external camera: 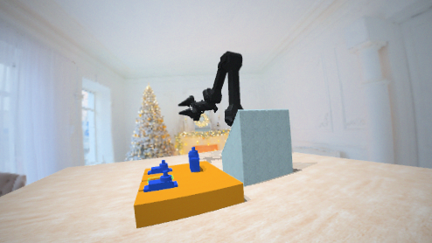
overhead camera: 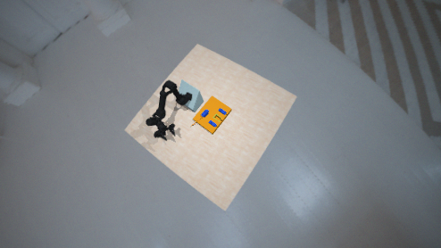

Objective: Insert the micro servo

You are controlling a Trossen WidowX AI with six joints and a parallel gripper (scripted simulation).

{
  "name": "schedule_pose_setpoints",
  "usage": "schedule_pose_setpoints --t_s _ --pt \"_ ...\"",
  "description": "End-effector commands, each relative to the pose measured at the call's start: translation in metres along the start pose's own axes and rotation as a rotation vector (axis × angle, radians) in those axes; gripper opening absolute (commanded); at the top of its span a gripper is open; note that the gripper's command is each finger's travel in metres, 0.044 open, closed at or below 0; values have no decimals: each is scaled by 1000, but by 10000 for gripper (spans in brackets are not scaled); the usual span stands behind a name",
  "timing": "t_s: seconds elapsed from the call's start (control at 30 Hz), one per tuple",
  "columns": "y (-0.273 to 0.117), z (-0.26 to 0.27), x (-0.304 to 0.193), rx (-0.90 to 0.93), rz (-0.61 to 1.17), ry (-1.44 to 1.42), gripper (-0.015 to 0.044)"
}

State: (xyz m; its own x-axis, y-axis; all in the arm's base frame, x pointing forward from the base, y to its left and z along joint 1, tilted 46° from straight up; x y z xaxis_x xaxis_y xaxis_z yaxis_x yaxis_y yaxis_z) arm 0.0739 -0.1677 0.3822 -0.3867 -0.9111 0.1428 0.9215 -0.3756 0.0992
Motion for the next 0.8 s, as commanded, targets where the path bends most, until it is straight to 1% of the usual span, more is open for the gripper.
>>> schedule_pose_setpoints --t_s 0.0,0.03,0.47,0.77 --pt "0 0 0 0 0 4 426" --pt "1 -1 1 1 -1 12 440" --pt "35 -31 13 -35 -34 268 440" --pt "59 -54 8 -98 -18 388 440"
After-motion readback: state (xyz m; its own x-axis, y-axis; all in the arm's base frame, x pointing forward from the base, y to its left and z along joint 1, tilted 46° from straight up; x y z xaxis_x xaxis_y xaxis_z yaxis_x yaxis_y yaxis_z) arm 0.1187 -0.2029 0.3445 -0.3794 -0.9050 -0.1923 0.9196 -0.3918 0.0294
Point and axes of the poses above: the point midway between the two fingers, 35 mm back from their tips, its own y axis out along the fingers, its own z axis across the jaws, x = y × z, the point moved 5 cm from there along -y, back along the fingers, and after that the axes turned 12 degrees about -y, right-handed, at the moved point
